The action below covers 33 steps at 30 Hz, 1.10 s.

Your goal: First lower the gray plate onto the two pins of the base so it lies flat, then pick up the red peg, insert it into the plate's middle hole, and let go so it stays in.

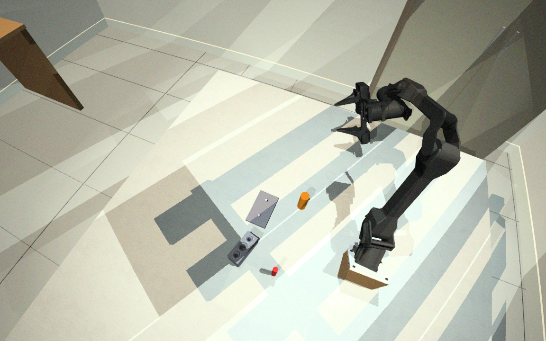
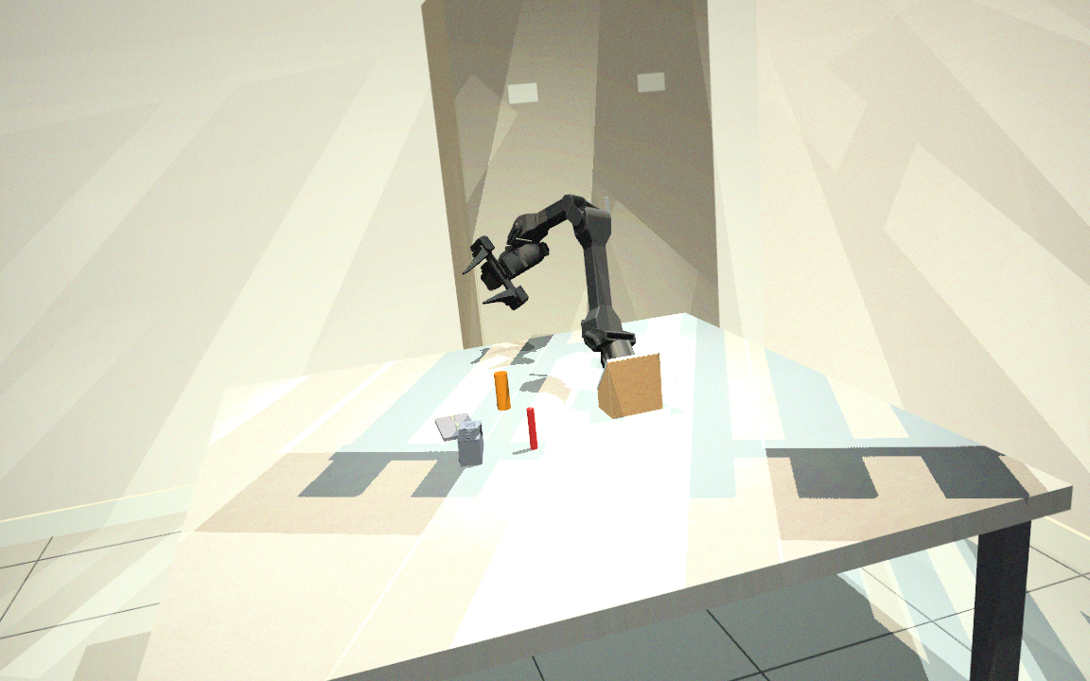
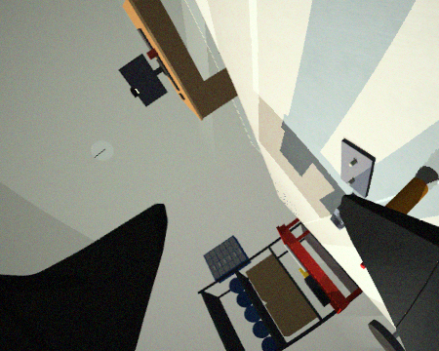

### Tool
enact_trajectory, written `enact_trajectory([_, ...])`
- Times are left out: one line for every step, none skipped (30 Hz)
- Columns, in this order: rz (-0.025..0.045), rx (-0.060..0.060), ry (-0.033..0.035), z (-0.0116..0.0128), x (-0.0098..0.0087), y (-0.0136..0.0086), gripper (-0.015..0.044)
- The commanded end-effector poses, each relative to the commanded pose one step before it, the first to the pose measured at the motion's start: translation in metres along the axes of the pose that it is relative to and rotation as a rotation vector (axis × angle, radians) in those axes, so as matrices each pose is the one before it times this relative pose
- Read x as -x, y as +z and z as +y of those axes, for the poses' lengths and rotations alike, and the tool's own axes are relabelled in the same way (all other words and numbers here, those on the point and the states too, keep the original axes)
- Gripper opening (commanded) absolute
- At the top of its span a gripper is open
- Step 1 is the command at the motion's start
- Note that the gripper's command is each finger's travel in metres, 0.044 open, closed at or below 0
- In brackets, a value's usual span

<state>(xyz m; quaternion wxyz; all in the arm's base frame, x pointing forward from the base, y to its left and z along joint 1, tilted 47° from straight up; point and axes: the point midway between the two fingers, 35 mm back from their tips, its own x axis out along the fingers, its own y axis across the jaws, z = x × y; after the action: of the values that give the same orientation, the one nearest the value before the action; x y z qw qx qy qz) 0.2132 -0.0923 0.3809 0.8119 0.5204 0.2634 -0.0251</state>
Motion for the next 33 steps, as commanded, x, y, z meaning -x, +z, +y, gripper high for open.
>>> enact_trajectory([0.00000, 0.0000, 0.00000, 0.00000, 0.00000, 0.00000, 0.0426])
enact_trajectory([0.00740, 0.0034, -0.00423, -0.00077, -0.00180, 0.00023, 0.0440])
enact_trajectory([0.02231, 0.0106, -0.01273, -0.00227, -0.00551, 0.00061, 0.0440])
enact_trajectory([0.03754, 0.0189, -0.02139, -0.00357, -0.00949, 0.00081, 0.0440])
enact_trajectory([0.04567, 0.0248, -0.02599, -0.00387, -0.01191, 0.00068, 0.0440])
enact_trajectory([0.04615, 0.0271, -0.02626, -0.00335, -0.01243, 0.00043, 0.0440])
enact_trajectory([0.04653, 0.0294, -0.02651, -0.00278, -0.01290, 0.00021, 0.0440])
enact_trajectory([0.04681, 0.0317, -0.02675, -0.00217, -0.01333, 0.00003, 0.0440])
enact_trajectory([0.04698, 0.0340, -0.02699, -0.00152, -0.01371, -0.00012, 0.0440])
enact_trajectory([0.04701, 0.0362, -0.02735, -0.00088, -0.01402, -0.00021, 0.0440])
enact_trajectory([0.04604, 0.0359, -0.03097, -0.00119, -0.01375, 0.00007, 0.0440])
enact_trajectory([0.04564, 0.0363, -0.03056, 0.00036, -0.01422, -0.00071, 0.0440])
enact_trajectory([0.04519, 0.0386, -0.03104, 0.00113, -0.01433, -0.00068, 0.0440])
enact_trajectory([0.04463, 0.0409, -0.03153, 0.00190, -0.01439, -0.00061, 0.0440])
enact_trajectory([0.04397, 0.0431, -0.03206, 0.00269, -0.01438, -0.00050, 0.0440])
enact_trajectory([0.04319, 0.0452, -0.03259, 0.00347, -0.01431, -0.00036, 0.0440])
enact_trajectory([0.03896, 0.0434, -0.03047, 0.00390, -0.01305, -0.00014, 0.0440])
enact_trajectory([0.03147, 0.0369, -0.02546, 0.00372, -0.01062, 0.00008, 0.0440])
enact_trajectory([0.02612, 0.0313, -0.02196, 0.00269, -0.00849, 0.00041, 0.0440])
enact_trajectory([0.03146, 0.0381, -0.02709, 0.00255, -0.00973, 0.00083, 0.0440])
enact_trajectory([0.03809, 0.0480, -0.03333, 0.00359, -0.01173, 0.00117, 0.0440])
enact_trajectory([0.03828, 0.0546, -0.03650, 0.00505, -0.01282, 0.00195, 0.0440])
enact_trajectory([0.04220, 0.0633, -0.04160, 0.00643, -0.01406, 0.00254, 0.0440])
enact_trajectory([0.04138, 0.0655, -0.04240, 0.00723, -0.01363, 0.00302, 0.0440])
enact_trajectory([0.04035, 0.0672, -0.04312, 0.00797, -0.01308, 0.00355, 0.0440])
enact_trajectory([0.03928, 0.0688, -0.04392, 0.00864, -0.01245, 0.00411, 0.0440])
enact_trajectory([0.03819, 0.0703, -0.04480, 0.00925, -0.01176, 0.00472, 0.0440])
enact_trajectory([0.03709, 0.0716, -0.04575, 0.00979, -0.01100, 0.00535, 0.0440])
enact_trajectory([0.03374, 0.0681, -0.04377, 0.00959, -0.00954, 0.00564, 0.0440])
enact_trajectory([0.03715, 0.0676, -0.04195, 0.00873, -0.00840, 0.00504, 0.0440])
enact_trajectory([0.04034, 0.0750, -0.04666, 0.00970, -0.00834, 0.00605, 0.0440])
enact_trajectory([0.04170, 0.0799, -0.05022, 0.01066, -0.00775, 0.00549, 0.0440])
enact_trajectory([0.04122, 0.0811, -0.05170, 0.01074, -0.00666, 0.00631, 0.0440])
